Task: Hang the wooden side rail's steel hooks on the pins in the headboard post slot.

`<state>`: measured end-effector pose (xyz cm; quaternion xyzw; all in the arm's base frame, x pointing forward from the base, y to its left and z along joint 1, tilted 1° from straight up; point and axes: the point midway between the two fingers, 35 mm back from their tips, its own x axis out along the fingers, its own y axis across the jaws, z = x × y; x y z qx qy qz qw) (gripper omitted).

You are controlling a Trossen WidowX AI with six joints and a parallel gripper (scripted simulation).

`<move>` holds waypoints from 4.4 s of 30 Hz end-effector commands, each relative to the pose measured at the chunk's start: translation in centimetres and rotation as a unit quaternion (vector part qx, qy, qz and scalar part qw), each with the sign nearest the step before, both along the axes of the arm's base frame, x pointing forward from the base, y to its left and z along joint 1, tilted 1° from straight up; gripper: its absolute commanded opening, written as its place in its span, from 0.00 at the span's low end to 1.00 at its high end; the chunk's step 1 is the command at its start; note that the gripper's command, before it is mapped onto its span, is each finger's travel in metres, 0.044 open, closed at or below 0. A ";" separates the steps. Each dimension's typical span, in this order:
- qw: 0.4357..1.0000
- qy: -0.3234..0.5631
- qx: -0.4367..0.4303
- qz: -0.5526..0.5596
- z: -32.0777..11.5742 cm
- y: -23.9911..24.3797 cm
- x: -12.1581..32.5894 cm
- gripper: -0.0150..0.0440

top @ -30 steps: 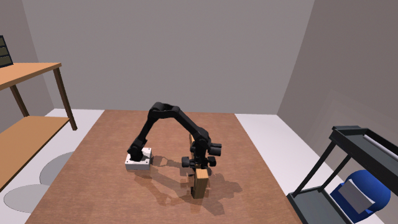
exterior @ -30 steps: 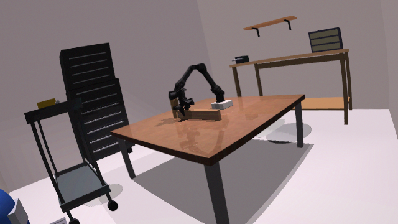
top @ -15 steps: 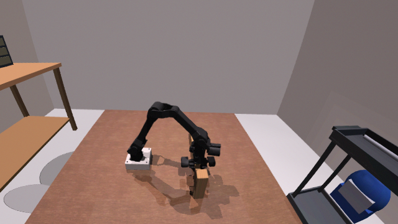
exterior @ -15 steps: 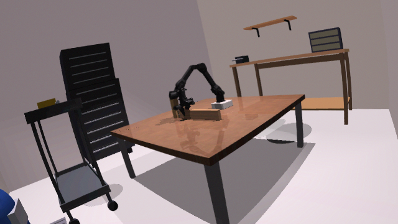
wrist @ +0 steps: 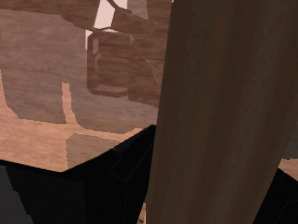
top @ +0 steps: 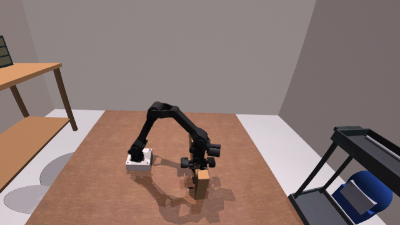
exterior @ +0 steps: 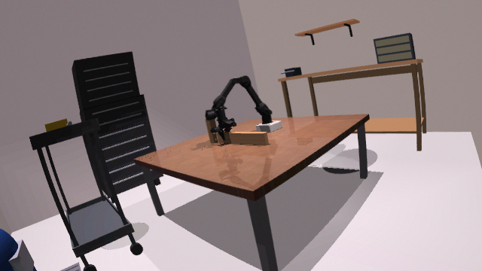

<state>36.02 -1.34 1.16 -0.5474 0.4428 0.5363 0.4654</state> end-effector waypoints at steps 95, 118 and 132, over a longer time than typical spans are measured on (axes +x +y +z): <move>1.000 0.003 -0.001 0.005 1.4 0.0 -0.1 0.25; 1.000 0.003 -0.001 0.005 1.8 0.0 -0.1 0.25; 1.000 0.003 -0.001 0.005 2.0 0.0 -0.1 0.25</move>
